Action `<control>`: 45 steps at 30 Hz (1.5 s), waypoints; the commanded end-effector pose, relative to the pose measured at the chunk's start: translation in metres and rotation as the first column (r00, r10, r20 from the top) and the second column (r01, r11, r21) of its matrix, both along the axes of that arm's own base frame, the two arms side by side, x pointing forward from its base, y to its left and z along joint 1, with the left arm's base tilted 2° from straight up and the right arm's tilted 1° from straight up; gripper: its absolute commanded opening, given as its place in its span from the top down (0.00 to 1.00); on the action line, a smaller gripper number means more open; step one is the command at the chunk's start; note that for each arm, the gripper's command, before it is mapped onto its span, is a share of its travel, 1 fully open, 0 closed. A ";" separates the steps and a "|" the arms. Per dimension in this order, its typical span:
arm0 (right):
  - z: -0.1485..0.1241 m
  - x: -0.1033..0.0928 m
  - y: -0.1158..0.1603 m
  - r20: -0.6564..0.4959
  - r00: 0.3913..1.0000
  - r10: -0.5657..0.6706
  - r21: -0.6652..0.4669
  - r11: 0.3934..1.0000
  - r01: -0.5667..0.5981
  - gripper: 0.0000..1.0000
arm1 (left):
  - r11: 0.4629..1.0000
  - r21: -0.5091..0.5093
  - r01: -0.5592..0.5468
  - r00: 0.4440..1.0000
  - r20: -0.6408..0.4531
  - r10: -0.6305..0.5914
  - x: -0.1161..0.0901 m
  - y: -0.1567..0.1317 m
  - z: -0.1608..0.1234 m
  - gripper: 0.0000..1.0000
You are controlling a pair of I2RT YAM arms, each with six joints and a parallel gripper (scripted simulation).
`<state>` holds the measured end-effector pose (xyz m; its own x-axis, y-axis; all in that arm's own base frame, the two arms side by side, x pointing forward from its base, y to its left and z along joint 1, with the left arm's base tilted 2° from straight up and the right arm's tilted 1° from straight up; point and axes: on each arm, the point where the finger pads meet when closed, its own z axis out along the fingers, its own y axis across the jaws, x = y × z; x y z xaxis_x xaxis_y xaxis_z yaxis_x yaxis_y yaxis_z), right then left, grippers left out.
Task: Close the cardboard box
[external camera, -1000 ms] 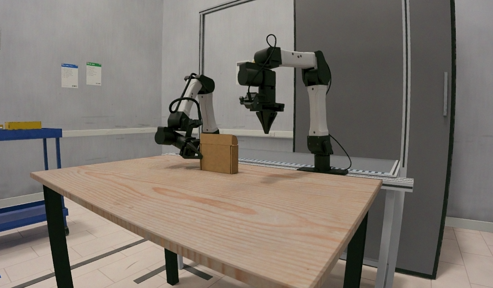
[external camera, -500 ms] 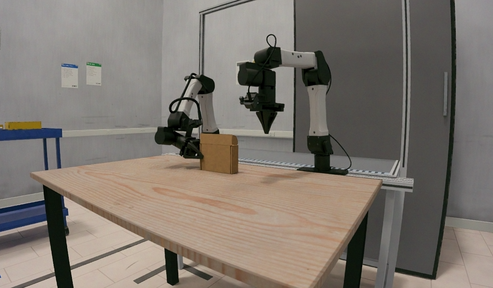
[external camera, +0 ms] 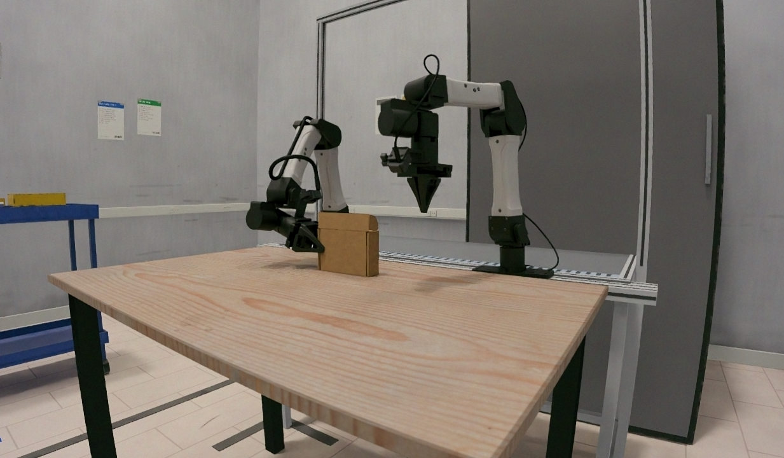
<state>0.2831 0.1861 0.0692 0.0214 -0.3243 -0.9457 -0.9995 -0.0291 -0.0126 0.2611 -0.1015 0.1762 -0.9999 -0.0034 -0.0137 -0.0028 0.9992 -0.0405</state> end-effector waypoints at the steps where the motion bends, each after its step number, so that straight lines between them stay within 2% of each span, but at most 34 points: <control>1: 0.002 0.002 -0.002 0.008 1.000 -0.008 0.000 1.000 0.008 0.51 | 1.000 -0.003 -0.003 1.000 0.010 0.003 0.000 0.002 0.004 0.99; 45: 0.002 0.002 -0.002 0.008 1.000 -0.008 0.000 1.000 0.008 0.54 | 1.000 -0.003 -0.003 1.000 0.010 0.003 0.000 0.002 0.004 0.99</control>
